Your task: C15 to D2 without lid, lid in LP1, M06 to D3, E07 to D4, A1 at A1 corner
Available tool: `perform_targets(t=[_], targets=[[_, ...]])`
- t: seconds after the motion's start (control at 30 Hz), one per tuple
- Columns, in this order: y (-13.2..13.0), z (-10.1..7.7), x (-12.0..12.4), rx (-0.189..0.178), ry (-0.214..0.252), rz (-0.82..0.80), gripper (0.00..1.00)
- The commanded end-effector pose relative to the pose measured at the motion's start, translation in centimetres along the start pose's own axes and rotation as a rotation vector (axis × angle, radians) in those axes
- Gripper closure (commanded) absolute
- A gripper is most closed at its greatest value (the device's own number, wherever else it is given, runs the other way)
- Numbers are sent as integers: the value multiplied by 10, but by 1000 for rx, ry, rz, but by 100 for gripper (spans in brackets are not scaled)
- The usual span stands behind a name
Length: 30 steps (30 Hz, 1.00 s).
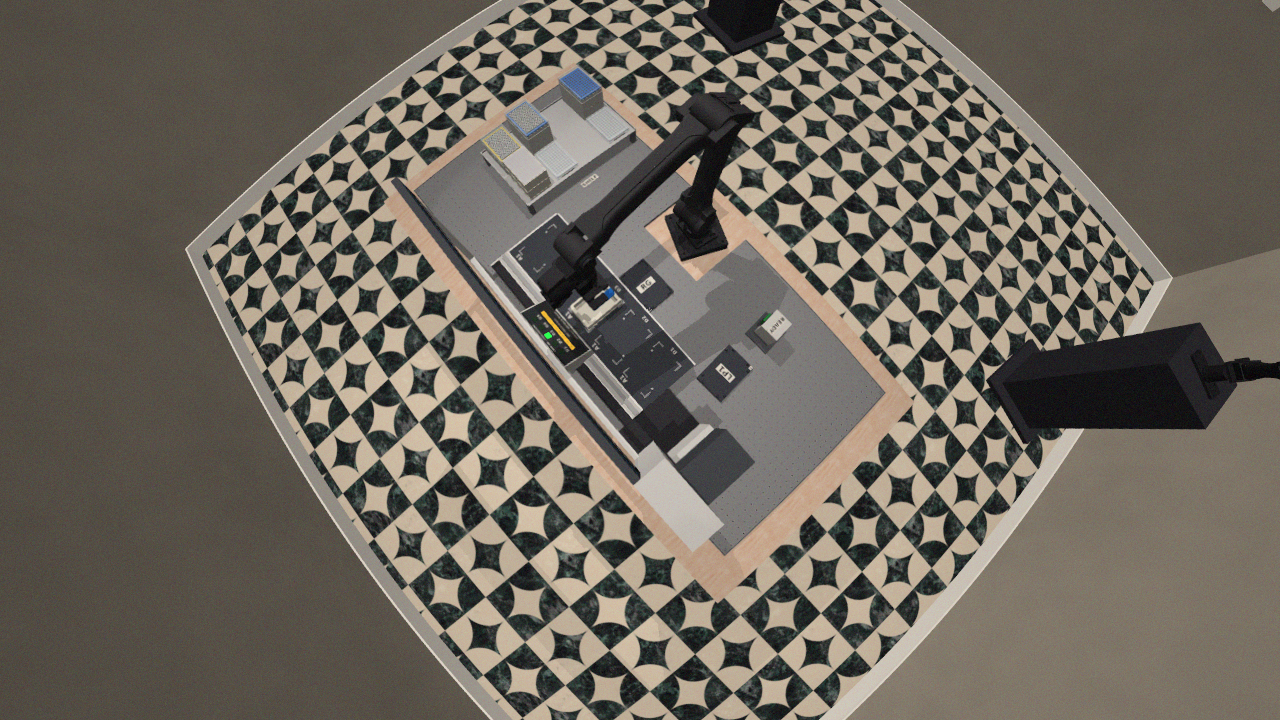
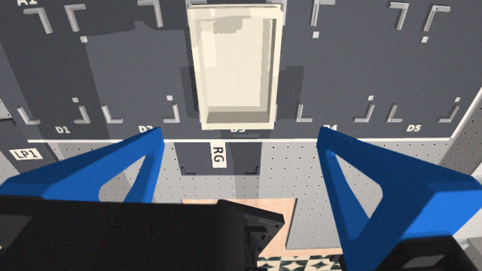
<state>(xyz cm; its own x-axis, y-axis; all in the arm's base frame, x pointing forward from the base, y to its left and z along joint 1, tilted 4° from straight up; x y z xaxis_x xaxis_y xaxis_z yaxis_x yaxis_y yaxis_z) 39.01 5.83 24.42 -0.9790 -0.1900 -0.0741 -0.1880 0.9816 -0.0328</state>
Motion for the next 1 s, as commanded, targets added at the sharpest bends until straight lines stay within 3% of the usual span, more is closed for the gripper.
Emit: perform_targets(t=[0.0,0.17,0.2,0.4,0.57,0.67,0.97], targets=[[5,-33,-14,0,-67,-5,0],[5,-43,-12,0,-79,-4,0],[6,-27,-10,0,-34,-7,0],[5,-55,-11,0,-78,-4,0],[5,-59,-12,0,-67,-5,0],[6,-40,0,-1,-17,-7,0],[6,-39,-3,0,-28,-7,0]])
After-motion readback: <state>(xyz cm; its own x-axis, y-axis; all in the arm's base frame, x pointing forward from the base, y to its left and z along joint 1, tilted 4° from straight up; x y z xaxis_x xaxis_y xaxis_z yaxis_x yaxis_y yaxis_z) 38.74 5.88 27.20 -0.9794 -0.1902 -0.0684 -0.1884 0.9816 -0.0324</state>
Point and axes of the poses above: the point where the finger pads meet when closed, its own z axis out along the fingers, its own y axis across the jaws, x = y × z, the point moved 4 cm from there along -z, back along the fingers, and after that the axes turned 3 degrees about -z, right-handed, at the moved point
